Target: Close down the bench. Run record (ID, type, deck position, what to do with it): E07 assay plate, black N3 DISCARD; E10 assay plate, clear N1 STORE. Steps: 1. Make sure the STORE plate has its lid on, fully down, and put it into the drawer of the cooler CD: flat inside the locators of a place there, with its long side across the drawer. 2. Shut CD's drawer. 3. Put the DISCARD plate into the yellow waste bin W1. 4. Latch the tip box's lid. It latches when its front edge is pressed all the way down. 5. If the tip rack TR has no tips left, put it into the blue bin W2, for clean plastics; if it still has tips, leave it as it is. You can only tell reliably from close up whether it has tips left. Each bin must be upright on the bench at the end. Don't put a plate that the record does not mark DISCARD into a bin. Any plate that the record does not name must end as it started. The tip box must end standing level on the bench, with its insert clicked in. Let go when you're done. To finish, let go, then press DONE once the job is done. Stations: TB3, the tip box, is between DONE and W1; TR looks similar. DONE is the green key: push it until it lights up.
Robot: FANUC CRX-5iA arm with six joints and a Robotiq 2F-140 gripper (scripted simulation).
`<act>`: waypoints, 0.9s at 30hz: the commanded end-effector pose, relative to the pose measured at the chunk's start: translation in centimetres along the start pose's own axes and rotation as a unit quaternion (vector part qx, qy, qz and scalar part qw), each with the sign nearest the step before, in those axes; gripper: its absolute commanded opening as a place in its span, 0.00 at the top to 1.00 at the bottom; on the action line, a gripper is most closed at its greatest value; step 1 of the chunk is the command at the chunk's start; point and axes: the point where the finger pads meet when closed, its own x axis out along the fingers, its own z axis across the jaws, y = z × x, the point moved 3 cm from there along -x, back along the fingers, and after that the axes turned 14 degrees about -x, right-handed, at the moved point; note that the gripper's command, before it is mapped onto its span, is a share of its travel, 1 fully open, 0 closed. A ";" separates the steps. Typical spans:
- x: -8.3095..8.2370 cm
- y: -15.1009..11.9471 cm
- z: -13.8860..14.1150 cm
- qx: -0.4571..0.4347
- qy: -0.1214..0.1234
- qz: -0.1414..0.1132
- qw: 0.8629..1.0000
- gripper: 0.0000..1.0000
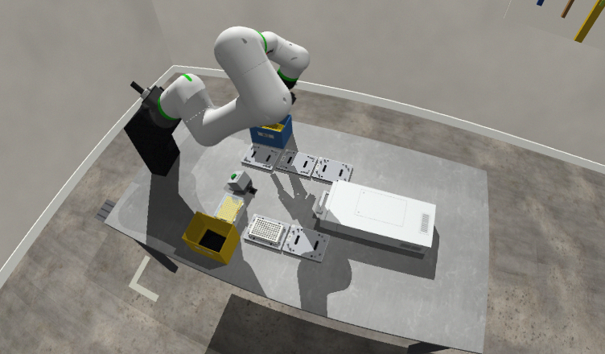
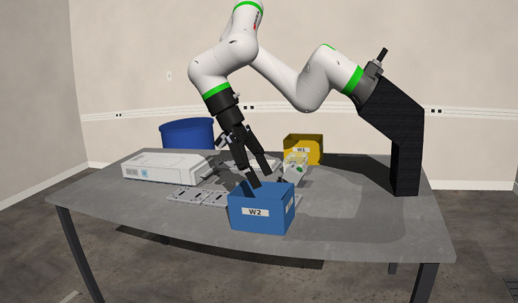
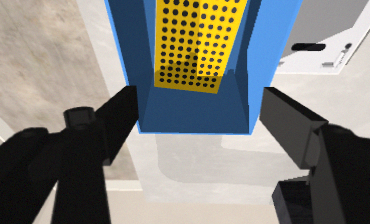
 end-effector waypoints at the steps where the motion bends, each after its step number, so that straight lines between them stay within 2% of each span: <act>1: -0.4 -0.1 -0.1 0.000 0.000 0.000 1.000 0.30; 20: -2.0 -0.9 -0.2 0.000 0.000 0.000 1.000 0.30; 23: -2.0 -1.3 1.0 0.039 0.018 0.005 0.999 0.32; 27: -1.9 -1.6 1.7 0.039 0.018 0.005 0.999 0.32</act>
